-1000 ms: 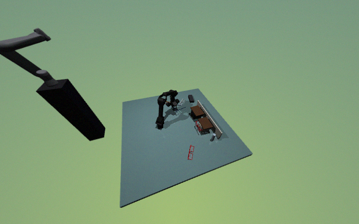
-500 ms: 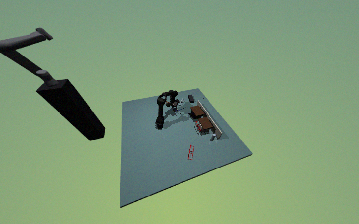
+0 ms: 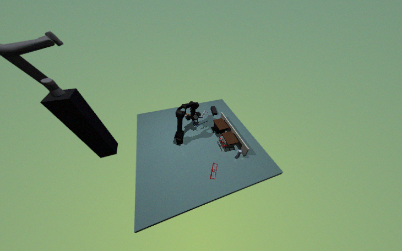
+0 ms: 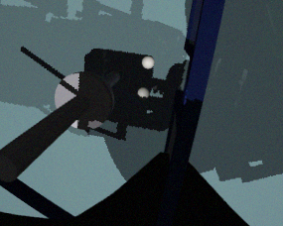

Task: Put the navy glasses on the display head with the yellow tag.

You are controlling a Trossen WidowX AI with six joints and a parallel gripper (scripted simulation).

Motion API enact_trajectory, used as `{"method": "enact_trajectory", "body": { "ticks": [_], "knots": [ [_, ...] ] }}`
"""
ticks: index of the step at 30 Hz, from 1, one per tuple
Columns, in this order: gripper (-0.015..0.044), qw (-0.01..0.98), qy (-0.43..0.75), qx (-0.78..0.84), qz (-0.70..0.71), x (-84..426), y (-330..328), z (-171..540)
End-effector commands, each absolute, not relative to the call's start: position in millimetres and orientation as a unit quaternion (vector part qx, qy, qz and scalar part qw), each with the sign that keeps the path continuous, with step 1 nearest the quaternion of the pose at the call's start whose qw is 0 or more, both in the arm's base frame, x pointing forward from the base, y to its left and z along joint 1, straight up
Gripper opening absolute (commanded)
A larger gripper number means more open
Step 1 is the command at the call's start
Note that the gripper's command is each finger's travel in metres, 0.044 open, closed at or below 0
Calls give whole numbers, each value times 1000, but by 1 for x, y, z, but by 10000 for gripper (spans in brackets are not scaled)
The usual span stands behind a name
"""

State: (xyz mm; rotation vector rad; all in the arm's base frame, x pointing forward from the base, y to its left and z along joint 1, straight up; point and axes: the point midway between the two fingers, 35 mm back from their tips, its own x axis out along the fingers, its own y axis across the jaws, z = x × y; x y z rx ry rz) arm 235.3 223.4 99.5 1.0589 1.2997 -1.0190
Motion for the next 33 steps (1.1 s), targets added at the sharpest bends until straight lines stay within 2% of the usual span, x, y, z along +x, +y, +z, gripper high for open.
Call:
{"method": "enact_trajectory", "body": {
  "ticks": [1, 33],
  "knots": [
    [0, 556, 552, 447, -431, 234, 221, 99],
    [0, 557, 552, 447, -432, 231, 198, 99]
  ]
}}
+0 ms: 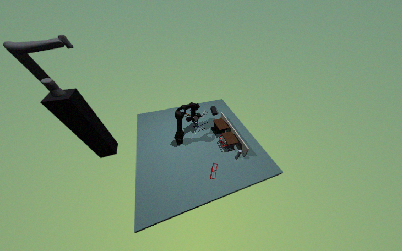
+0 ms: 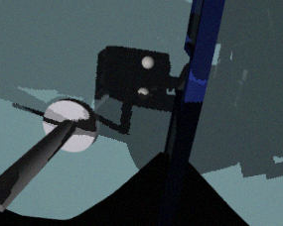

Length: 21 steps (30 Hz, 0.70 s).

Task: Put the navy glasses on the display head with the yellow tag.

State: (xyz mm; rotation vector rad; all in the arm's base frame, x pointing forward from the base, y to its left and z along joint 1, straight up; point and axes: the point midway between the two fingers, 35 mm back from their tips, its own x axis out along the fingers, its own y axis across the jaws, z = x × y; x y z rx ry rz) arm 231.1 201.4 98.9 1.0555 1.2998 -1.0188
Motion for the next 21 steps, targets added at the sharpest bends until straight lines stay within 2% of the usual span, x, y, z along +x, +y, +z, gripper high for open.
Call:
{"method": "enact_trajectory", "body": {
  "ticks": [1, 21],
  "knots": [
    [0, 557, 552, 447, -432, 231, 197, 99],
    [0, 557, 551, 447, -432, 231, 193, 98]
  ]
}}
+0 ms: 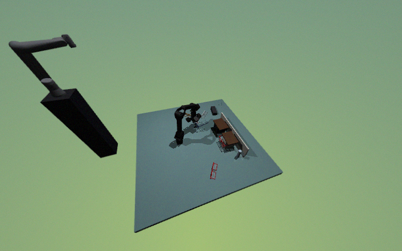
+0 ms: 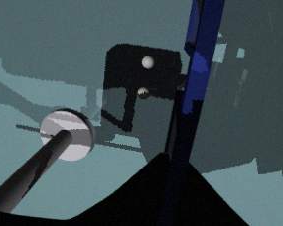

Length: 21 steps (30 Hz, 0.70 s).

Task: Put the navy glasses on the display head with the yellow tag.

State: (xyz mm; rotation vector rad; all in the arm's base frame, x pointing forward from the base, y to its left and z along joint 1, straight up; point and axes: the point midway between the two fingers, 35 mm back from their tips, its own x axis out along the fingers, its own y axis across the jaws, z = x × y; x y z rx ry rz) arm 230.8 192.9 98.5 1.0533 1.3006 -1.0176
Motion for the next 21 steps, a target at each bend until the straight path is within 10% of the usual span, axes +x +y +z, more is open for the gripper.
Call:
{"method": "enact_trajectory", "body": {
  "ticks": [1, 21],
  "knots": [
    [0, 557, 551, 447, -432, 231, 193, 98],
    [0, 557, 552, 447, -432, 229, 202, 109]
  ]
}}
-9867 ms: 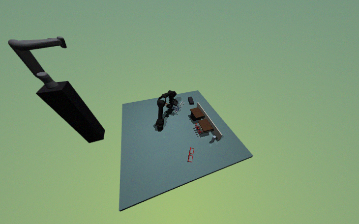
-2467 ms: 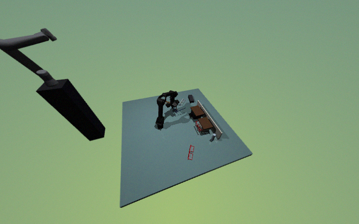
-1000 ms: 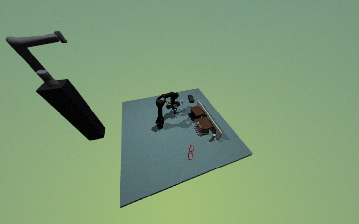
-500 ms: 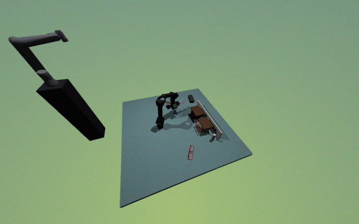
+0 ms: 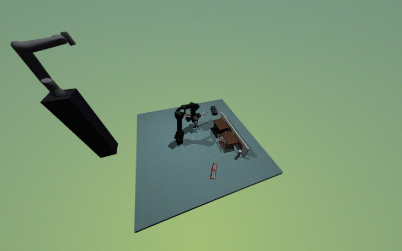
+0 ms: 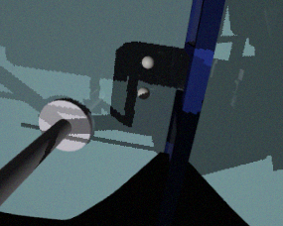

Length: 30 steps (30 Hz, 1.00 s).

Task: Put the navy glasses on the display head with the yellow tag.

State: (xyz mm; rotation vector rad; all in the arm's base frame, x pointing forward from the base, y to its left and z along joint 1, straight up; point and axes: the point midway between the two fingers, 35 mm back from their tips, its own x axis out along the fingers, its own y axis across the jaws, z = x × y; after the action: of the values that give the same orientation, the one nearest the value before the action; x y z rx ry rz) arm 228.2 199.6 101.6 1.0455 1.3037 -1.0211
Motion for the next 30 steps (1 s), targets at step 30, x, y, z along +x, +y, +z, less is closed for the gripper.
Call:
{"method": "enact_trajectory", "body": {
  "ticks": [30],
  "knots": [
    [0, 623, 613, 351, -338, 252, 156, 159]
  ]
}}
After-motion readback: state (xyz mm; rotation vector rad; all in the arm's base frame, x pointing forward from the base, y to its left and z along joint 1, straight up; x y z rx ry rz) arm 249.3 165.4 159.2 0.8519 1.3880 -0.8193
